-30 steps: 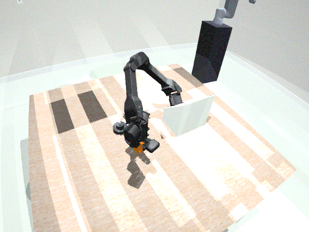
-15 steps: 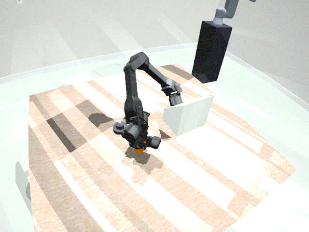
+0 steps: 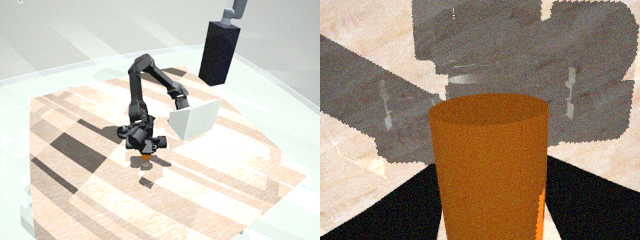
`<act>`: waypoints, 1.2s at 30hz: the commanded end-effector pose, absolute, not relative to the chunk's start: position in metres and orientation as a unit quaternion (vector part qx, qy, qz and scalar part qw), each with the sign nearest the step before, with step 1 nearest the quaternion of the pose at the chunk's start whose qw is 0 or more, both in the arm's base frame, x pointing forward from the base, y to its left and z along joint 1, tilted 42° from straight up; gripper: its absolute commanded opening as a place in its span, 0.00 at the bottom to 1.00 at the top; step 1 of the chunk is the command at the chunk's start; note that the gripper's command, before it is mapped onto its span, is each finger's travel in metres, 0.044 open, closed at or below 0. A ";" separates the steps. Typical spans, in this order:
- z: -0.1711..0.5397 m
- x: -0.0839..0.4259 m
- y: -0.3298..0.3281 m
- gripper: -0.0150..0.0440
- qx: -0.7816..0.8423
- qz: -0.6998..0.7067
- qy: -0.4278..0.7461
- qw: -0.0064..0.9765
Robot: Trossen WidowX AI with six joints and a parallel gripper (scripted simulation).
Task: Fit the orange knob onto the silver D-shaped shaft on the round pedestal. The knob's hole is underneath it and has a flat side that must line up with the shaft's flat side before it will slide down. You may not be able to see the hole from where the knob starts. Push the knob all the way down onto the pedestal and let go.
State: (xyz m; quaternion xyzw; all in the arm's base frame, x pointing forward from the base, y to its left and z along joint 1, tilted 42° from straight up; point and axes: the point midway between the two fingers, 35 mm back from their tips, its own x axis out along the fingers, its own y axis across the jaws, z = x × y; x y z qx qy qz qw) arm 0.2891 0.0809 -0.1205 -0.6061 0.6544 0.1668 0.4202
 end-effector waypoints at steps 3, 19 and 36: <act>-0.120 0.289 0.082 0.56 -0.617 0.186 0.649 0.404; -0.128 0.291 0.073 0.69 -0.614 0.184 0.651 0.407; -0.128 0.291 0.073 0.69 -0.614 0.184 0.651 0.407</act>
